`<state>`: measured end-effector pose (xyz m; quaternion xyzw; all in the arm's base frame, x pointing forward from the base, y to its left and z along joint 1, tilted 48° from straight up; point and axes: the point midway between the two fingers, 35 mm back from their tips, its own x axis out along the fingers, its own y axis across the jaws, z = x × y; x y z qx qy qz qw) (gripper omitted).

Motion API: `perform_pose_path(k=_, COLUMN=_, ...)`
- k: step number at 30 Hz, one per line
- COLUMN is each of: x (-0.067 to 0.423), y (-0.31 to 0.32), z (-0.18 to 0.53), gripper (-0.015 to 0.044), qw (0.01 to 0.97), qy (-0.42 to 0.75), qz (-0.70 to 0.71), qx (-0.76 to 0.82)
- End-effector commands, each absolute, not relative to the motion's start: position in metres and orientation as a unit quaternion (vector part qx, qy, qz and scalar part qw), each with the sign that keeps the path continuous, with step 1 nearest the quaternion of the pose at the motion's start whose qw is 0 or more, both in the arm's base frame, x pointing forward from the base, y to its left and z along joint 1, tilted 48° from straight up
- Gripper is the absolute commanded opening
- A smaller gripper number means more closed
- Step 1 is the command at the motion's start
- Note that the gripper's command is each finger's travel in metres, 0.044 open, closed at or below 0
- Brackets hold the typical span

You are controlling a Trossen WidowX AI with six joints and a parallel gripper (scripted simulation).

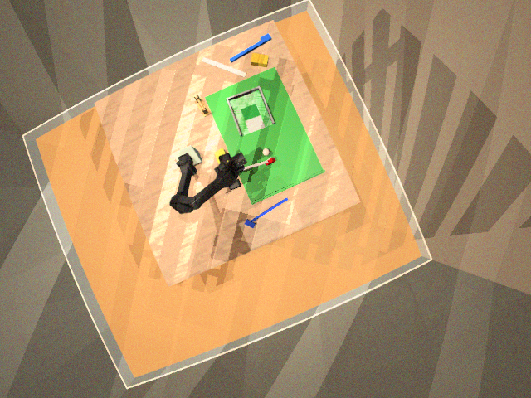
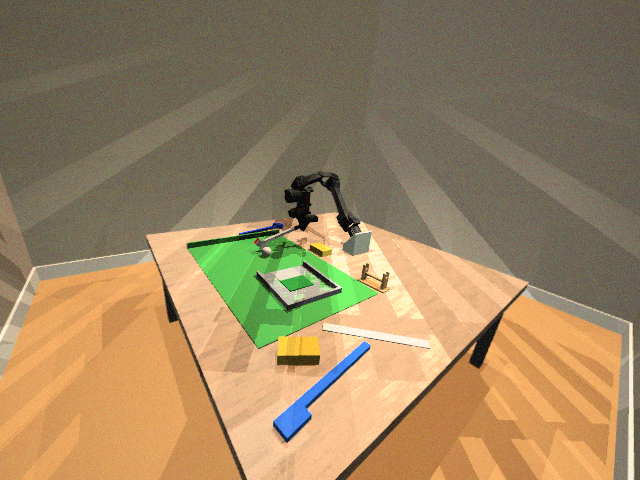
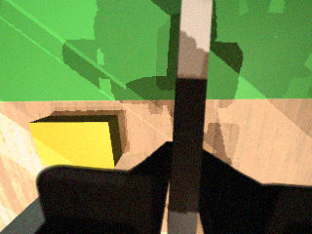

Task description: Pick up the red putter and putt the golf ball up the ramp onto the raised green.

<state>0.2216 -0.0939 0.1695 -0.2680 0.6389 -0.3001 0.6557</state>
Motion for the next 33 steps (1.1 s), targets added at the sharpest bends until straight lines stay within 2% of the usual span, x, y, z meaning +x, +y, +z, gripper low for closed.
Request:
perform_pose_path(k=1, x=0.222, y=-0.093, z=0.170, gripper=0.0000, qw=0.657, qy=0.638, qz=-0.300, qx=-0.268)
perform_pose_path(k=24, x=0.220, y=-0.115, z=0.188, gripper=0.0000, qw=0.657, qy=0.637, qz=-0.301, qx=-0.269)
perform_pose_path(k=33, x=0.234, y=-0.056, z=0.123, gripper=0.0000, qw=0.661, qy=0.639, qz=-0.293, qx=-0.264)
